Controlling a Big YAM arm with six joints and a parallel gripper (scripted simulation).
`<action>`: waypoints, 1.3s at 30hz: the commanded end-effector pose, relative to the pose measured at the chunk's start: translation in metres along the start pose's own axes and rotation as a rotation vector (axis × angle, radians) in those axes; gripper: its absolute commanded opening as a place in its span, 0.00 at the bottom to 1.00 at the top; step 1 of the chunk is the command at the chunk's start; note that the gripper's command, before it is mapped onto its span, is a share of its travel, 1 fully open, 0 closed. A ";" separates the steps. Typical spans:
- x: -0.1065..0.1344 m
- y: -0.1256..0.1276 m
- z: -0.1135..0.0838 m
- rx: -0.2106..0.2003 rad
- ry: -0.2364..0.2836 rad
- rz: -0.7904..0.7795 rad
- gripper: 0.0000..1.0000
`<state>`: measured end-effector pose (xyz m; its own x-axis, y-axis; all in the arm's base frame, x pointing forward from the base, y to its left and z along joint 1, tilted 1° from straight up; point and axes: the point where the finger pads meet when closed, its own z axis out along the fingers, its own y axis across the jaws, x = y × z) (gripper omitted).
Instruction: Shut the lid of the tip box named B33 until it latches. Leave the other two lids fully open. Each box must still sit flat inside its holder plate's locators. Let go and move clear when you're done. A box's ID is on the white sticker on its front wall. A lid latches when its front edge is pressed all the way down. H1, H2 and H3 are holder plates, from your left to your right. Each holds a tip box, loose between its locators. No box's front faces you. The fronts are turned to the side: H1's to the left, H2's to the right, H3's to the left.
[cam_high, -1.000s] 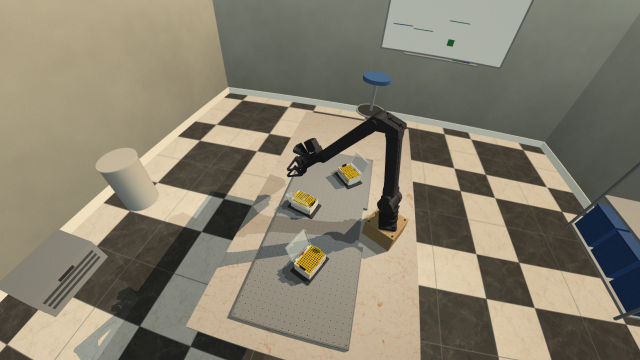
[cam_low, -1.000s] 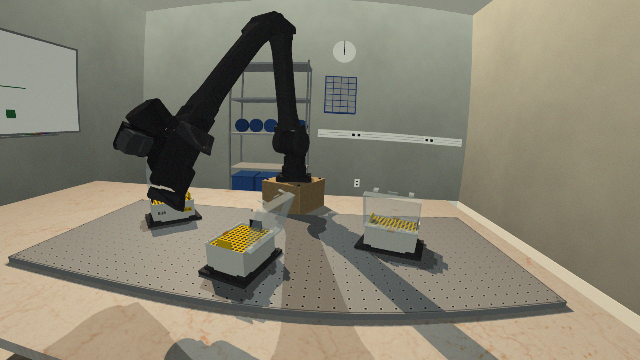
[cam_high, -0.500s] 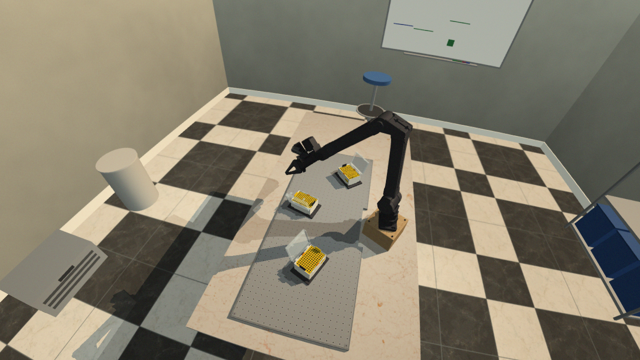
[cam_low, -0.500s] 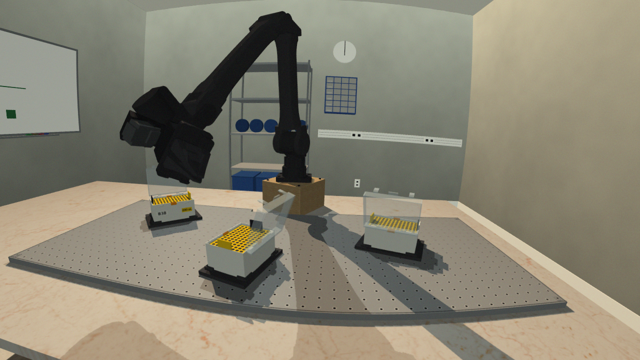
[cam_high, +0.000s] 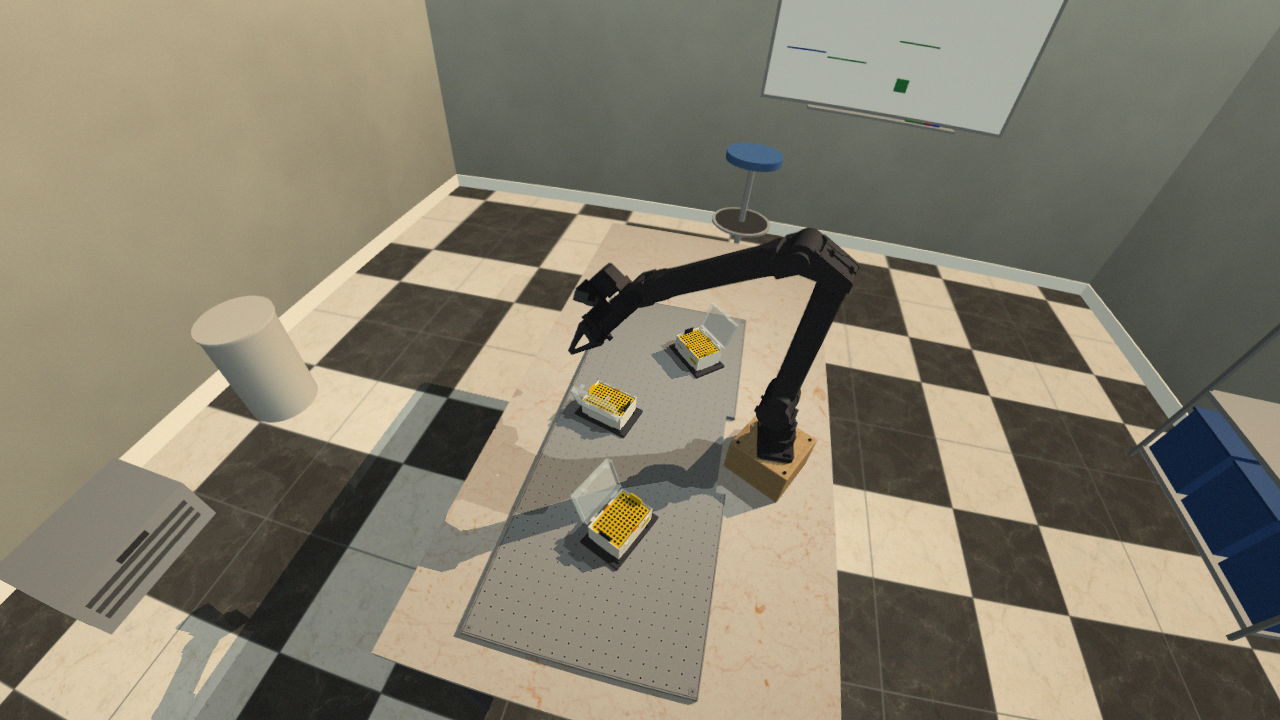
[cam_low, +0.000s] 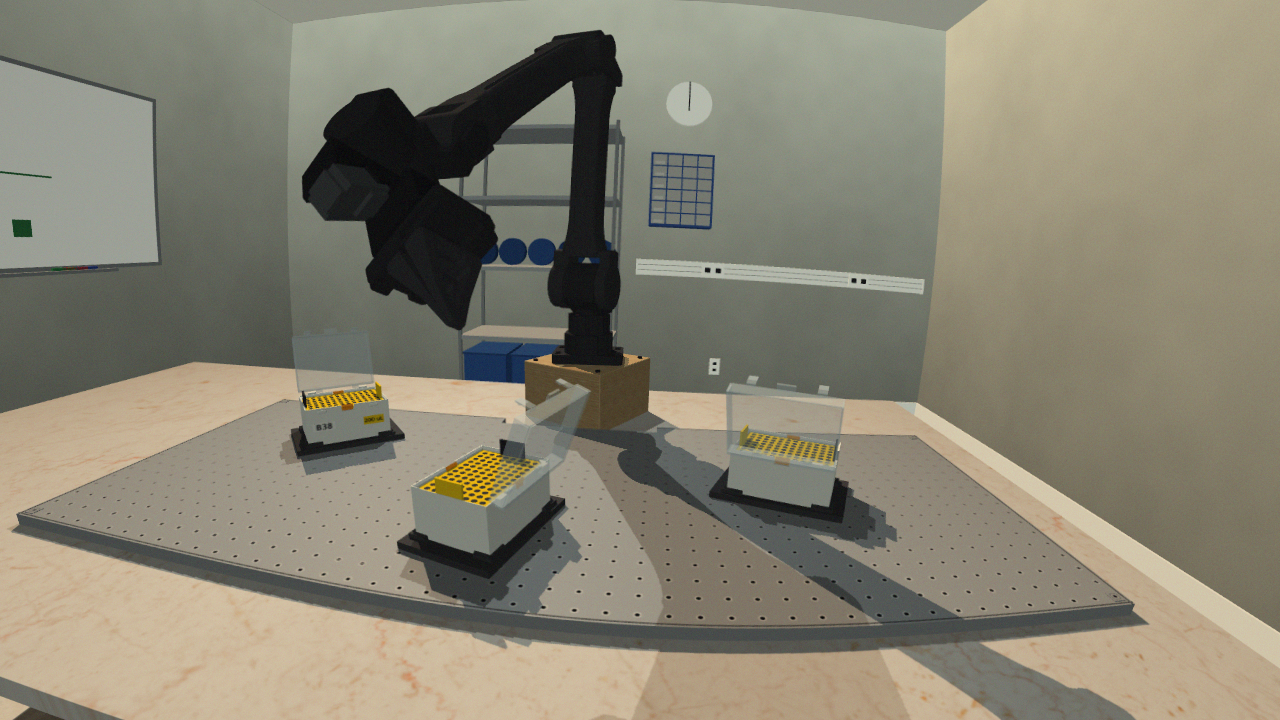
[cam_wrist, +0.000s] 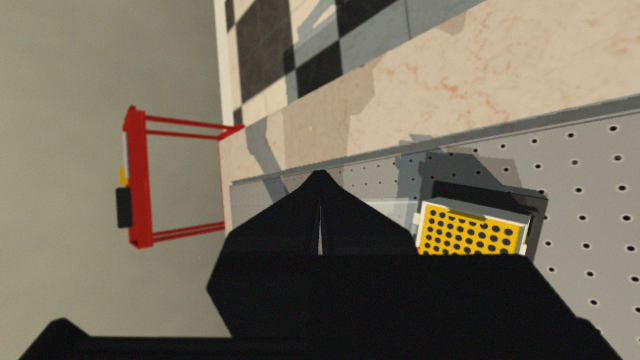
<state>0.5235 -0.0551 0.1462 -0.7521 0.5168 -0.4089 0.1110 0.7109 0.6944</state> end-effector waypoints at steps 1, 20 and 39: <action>-0.013 0.040 -0.012 0.023 0.011 -0.107 0.00; 0.049 0.074 -0.057 0.335 0.188 -0.246 0.00; 0.104 0.090 -0.122 0.580 0.364 -0.421 0.00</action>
<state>0.3710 -0.0025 0.1966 -0.9704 0.1030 -0.2184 0.0832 0.9917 0.0980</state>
